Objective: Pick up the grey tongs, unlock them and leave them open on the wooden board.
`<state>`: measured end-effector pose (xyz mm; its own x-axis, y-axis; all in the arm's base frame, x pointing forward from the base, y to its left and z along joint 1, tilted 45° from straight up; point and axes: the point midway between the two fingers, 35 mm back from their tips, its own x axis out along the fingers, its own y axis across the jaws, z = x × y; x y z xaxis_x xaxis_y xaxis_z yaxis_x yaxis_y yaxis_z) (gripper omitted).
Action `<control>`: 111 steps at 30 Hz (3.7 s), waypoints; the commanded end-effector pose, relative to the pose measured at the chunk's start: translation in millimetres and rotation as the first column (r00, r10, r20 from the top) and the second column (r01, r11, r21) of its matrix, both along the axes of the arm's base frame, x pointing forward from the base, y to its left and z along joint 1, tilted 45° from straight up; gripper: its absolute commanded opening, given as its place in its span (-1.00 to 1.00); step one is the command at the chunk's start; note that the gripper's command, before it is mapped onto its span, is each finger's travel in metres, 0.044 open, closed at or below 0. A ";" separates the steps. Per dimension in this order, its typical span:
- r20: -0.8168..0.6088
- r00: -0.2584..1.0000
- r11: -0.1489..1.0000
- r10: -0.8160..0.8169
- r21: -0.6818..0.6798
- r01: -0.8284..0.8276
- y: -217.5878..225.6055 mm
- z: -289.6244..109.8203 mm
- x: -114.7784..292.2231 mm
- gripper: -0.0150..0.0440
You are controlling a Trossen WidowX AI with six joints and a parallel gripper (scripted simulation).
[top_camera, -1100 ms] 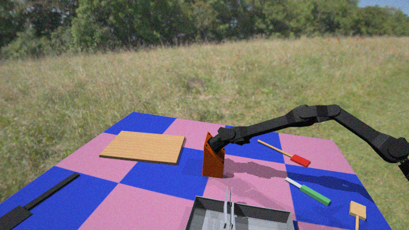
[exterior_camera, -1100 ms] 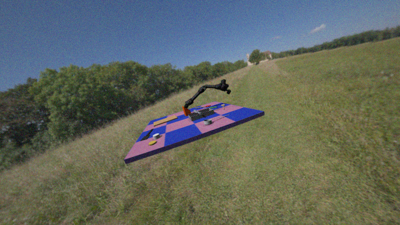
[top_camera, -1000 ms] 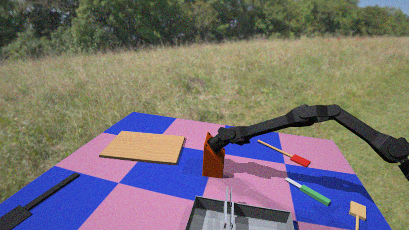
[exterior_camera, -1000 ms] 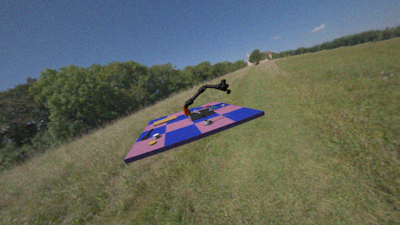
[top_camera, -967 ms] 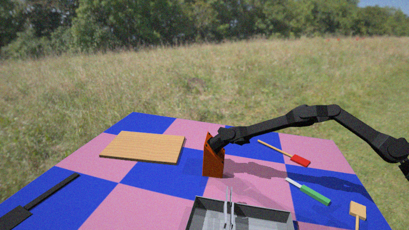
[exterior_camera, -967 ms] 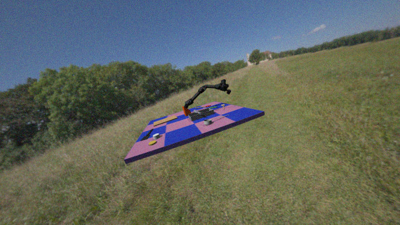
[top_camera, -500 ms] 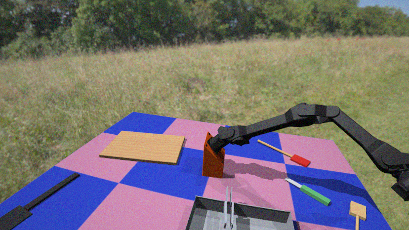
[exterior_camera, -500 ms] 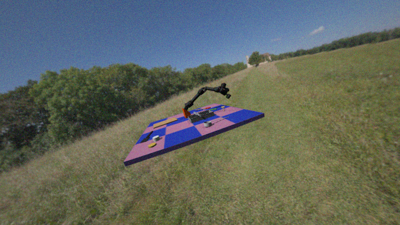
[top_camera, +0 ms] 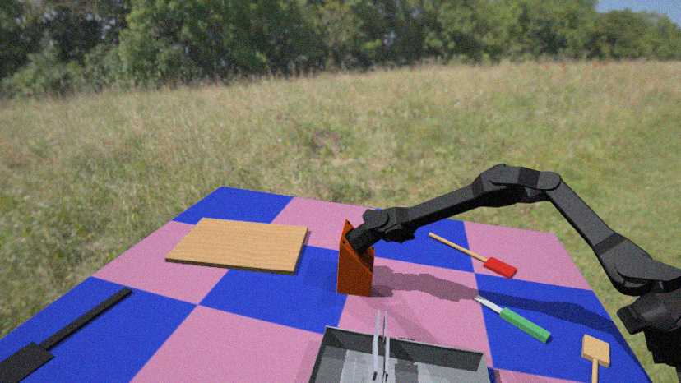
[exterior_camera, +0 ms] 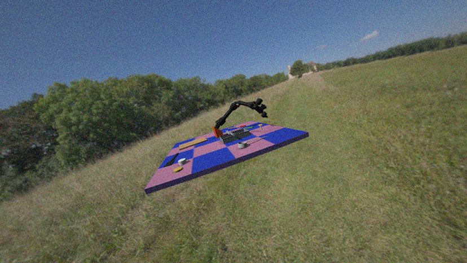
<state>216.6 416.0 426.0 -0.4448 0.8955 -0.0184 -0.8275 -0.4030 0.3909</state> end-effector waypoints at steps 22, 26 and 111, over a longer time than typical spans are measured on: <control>-0.170 0.678 0.511 -0.715 -0.790 0.340 -219.7 -299.1 134.4 1.00; -0.210 0.619 0.436 -0.757 -0.867 0.239 -254.6 -331.4 113.0 1.00; -0.258 0.584 0.388 -0.770 -0.915 0.107 -237.2 -399.6 60.6 -0.29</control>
